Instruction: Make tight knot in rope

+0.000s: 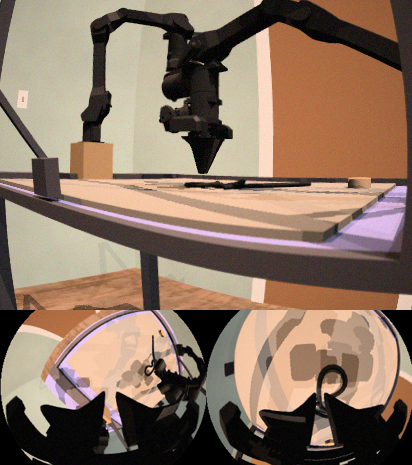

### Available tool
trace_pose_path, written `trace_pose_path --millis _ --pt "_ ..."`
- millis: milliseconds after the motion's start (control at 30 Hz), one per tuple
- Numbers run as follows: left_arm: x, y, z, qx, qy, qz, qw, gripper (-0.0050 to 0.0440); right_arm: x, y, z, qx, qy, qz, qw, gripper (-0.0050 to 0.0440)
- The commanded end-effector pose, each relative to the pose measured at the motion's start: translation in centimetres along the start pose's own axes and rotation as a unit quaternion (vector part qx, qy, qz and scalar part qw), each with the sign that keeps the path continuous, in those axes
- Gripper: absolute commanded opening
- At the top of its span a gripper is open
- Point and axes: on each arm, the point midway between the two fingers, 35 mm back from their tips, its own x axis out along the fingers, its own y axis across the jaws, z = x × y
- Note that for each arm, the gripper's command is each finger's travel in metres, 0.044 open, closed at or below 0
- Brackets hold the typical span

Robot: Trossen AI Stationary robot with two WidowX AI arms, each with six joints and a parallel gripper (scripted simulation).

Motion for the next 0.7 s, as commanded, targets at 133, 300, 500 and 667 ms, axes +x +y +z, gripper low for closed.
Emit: trace_pose_path --millis 133,300,500,667 --pt "-0.5 0.0 0.0 0.002 -0.009 -0.002 1.000 0.0085 -1.0 -0.1 0.4 -0.001 -0.014 -0.005 1.000 0.0065" --pt "-0.5 0.0 0.0 0.002 -0.009 -0.002 1.000 0.0085 -0.4 -0.1 0.5 -0.001 -0.014 -0.005 1.000 0.0065" --pt "-0.5 0.0 0.0 0.002 -0.009 -0.002 1.000 0.0085 0.6 -0.2 0.5 -0.001 -0.014 -0.005 1.000 0.0065" --pt "-0.5 0.0 0.0 0.002 -0.009 -0.002 1.000 0.0085 0.9 -0.2 0.5 -0.001 -0.014 -0.005 1.000 0.0065"
